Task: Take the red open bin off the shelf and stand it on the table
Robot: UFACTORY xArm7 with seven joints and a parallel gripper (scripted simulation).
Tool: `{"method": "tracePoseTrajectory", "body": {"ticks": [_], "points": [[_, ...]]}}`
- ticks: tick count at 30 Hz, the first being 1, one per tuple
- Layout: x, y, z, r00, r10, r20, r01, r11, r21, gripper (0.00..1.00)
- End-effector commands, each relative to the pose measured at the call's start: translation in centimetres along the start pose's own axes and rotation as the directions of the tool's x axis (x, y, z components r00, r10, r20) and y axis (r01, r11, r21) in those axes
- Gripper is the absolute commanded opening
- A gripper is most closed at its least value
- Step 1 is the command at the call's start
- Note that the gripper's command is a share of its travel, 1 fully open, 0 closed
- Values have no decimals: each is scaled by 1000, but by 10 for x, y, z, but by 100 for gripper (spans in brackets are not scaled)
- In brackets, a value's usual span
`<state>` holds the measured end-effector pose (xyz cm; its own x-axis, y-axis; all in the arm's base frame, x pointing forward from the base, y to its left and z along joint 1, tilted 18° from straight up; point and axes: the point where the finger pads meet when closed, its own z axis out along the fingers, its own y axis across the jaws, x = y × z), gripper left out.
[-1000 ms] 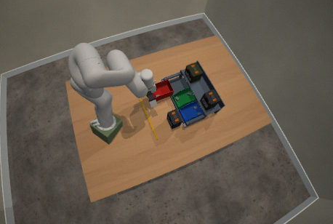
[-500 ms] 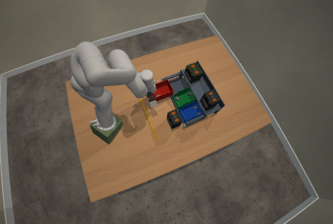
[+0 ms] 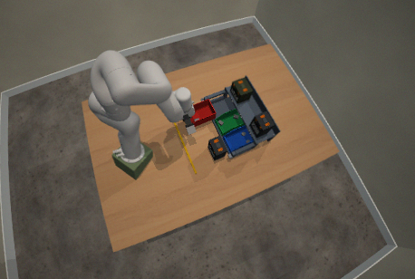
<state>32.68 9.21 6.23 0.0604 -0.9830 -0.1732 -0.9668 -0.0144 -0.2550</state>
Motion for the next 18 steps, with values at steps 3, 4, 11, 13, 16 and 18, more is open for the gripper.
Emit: {"method": "tracePoseTrajectory", "body": {"ticks": [3,4,11,13,16,18], "points": [[0,-1,7,1000,0,1,0,1000,2,0],[0,-1,7,1000,0,1,0,1000,2,0],[0,-1,7,1000,0,1,0,1000,2,0],[0,-1,7,1000,0,1,0,1000,2,0],[0,-1,8,1000,0,0,0,1000,2,0],[0,-1,11,1000,0,1,0,1000,2,0]]}}
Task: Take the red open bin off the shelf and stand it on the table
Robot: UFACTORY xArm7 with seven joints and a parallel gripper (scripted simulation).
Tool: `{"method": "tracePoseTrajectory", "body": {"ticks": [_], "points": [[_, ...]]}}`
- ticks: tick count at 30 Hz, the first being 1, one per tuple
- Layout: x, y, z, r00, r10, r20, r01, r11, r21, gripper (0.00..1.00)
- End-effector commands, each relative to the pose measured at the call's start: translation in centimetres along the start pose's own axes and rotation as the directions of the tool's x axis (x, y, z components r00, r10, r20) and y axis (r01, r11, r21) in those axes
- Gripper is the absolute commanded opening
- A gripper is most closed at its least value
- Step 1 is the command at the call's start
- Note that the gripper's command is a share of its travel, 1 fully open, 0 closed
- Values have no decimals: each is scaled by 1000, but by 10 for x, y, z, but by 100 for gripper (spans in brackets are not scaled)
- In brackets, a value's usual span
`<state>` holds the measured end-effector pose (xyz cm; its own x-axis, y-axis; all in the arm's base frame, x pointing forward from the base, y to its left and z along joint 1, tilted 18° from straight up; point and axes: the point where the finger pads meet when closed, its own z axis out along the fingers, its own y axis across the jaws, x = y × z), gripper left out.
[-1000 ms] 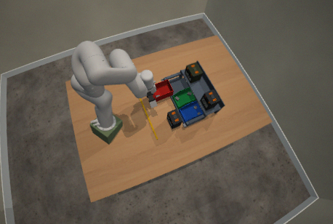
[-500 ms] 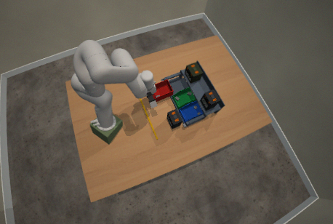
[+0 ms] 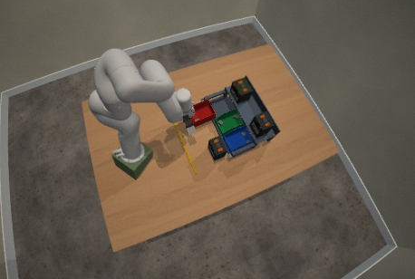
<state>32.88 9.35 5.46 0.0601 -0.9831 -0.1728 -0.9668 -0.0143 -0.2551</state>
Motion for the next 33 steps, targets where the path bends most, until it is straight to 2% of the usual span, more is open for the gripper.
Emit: {"method": "tracePoseTrajectory", "body": {"ticks": [1,14,15,33], "points": [[0,-1,4,1000,0,1,0,1000,2,0],[0,-1,5,1000,0,1,0,1000,2,0],[0,-1,5,1000,0,1,0,1000,2,100],[0,-1,5,1000,0,1,0,1000,2,100]]}}
